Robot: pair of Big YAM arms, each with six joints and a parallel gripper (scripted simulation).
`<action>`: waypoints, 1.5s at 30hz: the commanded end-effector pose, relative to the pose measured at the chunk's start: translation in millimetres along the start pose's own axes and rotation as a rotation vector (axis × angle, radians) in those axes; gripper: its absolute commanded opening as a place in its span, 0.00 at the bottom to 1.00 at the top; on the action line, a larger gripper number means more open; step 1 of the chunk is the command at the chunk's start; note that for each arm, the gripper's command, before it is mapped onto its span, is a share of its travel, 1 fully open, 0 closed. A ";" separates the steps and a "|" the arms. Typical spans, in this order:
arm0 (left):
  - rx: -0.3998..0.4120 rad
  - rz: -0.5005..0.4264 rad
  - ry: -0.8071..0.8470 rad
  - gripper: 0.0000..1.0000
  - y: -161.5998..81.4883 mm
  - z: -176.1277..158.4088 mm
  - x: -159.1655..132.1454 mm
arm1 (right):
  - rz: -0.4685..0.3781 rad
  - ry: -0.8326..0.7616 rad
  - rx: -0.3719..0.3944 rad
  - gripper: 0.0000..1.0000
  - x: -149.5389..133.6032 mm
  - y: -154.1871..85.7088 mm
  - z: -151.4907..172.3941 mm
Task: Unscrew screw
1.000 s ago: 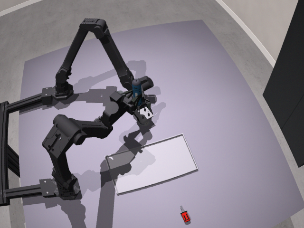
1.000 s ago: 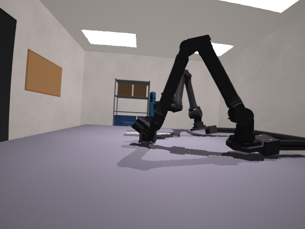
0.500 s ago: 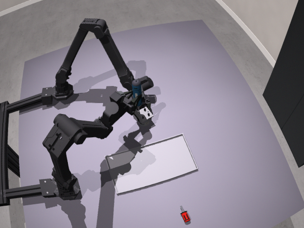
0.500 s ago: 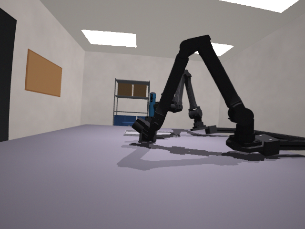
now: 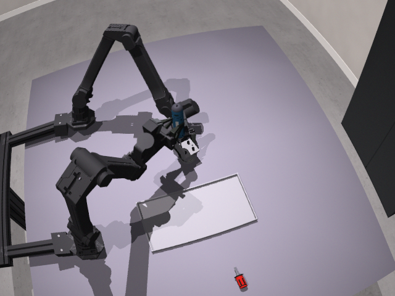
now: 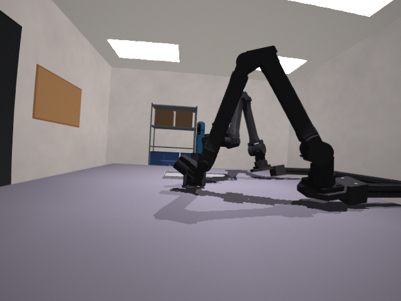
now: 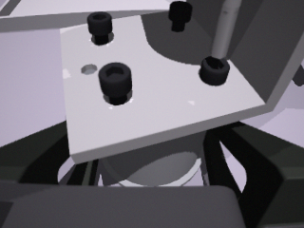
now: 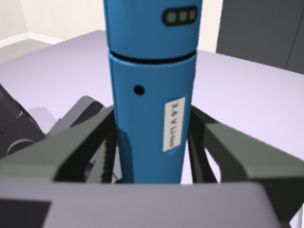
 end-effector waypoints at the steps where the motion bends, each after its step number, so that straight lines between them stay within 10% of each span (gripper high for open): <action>1: 0.018 -0.006 0.017 0.59 1.4 12.2 -2.9 | -0.048 0.015 -0.020 0.42 6.8 5.0 -6.5; 45: 0.018 -0.006 0.017 0.59 1.4 12.2 -2.9 | -0.053 0.014 -0.021 0.42 3.9 3.4 -6.8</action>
Point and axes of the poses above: on each arm, the point where the finger pads meet when closed, its own y axis out along the fingers, its own z axis across the jaws, x = y × z, the point moved 7 cm from there along -y, back along the fingers, and after that the axes turned 4 degrees about -y, right-handed, at the moved point
